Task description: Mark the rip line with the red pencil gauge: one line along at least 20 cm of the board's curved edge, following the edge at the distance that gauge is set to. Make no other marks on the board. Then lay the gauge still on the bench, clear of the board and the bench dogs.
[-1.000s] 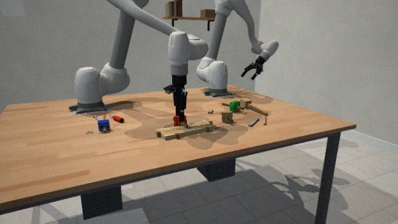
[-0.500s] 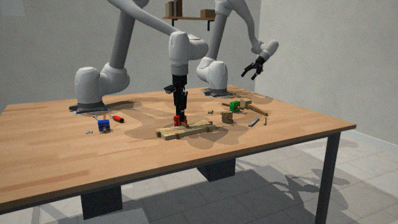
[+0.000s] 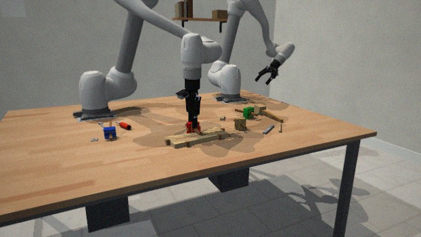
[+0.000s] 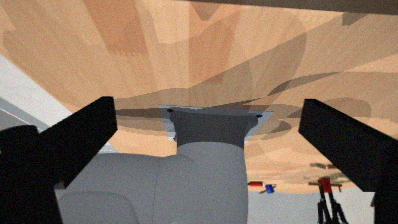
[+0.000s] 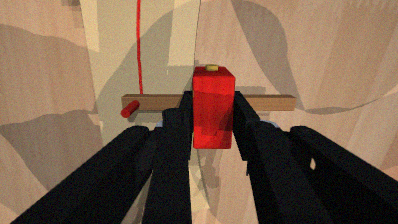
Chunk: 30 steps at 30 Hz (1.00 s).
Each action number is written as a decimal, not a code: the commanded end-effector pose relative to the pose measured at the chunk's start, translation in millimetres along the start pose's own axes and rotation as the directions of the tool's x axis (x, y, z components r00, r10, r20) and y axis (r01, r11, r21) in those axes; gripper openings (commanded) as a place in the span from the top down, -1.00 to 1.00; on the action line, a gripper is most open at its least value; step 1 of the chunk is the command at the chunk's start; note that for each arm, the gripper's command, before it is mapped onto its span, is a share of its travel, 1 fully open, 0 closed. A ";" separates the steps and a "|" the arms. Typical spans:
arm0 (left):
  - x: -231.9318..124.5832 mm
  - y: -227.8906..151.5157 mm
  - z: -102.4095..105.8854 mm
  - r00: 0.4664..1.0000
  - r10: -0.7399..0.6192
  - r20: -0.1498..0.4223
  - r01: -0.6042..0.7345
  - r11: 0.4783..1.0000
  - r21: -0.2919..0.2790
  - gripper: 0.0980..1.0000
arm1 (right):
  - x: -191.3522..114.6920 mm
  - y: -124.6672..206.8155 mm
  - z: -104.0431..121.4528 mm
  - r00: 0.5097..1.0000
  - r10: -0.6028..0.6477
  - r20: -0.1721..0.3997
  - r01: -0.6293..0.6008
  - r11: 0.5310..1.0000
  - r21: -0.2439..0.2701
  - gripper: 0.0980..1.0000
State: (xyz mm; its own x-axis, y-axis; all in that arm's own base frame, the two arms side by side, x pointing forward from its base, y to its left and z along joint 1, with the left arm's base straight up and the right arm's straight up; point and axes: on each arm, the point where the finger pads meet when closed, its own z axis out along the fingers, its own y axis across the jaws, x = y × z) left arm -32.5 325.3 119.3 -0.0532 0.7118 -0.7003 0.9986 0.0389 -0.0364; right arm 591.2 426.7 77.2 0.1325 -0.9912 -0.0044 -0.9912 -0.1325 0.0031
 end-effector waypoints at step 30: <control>-4.5 -3.0 2.1 1.000 -0.002 0.008 0.002 1.000 0.000 -1.00 | -17.5 -1.9 -1.1 0.999 -0.042 -0.003 0.042 0.999 0.002 1.00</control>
State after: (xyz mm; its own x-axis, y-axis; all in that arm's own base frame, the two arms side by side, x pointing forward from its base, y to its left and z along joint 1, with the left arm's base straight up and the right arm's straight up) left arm -32.5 325.3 119.3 -0.0532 0.7118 -0.7003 0.9986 0.0389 -0.0364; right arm 589.3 439.5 77.2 0.1576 -0.9875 -0.0044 -0.9875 -0.1576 0.0033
